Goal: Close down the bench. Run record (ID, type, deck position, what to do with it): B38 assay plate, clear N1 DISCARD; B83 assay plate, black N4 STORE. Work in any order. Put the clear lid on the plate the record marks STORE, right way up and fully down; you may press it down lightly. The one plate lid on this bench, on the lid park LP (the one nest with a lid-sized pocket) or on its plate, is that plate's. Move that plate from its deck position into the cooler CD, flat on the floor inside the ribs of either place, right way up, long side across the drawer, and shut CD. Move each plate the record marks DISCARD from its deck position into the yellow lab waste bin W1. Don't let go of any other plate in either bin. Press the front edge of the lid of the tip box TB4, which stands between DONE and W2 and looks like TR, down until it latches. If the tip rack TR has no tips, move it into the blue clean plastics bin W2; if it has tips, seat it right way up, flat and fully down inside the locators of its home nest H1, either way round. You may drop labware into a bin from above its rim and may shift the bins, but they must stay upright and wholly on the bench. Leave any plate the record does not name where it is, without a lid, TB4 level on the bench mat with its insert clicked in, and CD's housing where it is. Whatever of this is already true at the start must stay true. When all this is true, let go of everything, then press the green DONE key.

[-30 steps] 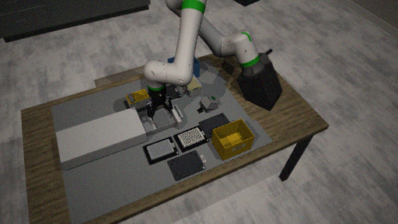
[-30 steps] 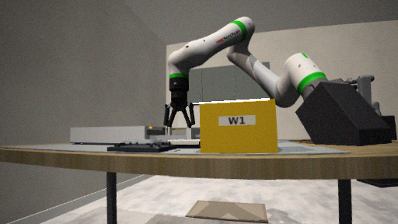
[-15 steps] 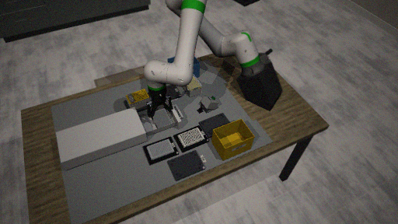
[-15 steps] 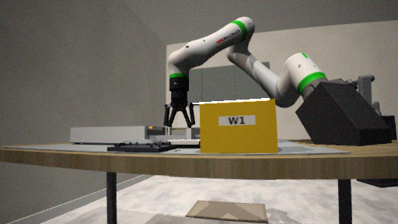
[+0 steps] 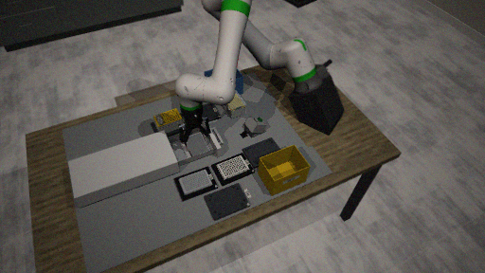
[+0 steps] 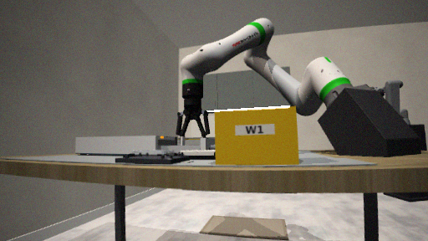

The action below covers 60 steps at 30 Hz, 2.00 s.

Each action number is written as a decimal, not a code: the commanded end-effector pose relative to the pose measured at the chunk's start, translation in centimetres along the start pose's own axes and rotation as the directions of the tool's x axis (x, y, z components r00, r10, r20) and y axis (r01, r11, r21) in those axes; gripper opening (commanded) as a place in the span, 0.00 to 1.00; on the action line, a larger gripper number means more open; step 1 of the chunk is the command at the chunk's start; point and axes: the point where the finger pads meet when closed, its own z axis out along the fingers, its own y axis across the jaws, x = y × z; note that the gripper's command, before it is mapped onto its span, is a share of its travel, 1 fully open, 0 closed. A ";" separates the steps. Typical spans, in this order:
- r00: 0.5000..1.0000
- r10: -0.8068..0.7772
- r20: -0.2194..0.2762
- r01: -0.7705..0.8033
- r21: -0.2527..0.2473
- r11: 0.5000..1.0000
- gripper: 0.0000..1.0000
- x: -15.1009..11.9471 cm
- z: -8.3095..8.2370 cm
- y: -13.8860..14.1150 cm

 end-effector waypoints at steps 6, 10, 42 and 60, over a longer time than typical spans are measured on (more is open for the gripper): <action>1.000 0.000 0.000 0.000 0.001 1.000 0.00 0.0 0.0 -0.1; 1.000 0.000 0.000 0.000 0.001 1.000 0.00 0.0 0.0 -0.1; 1.000 0.000 0.000 0.000 0.001 1.000 0.00 0.0 0.0 -0.1; 1.000 0.000 0.000 0.000 0.001 1.000 0.66 0.0 0.0 -0.1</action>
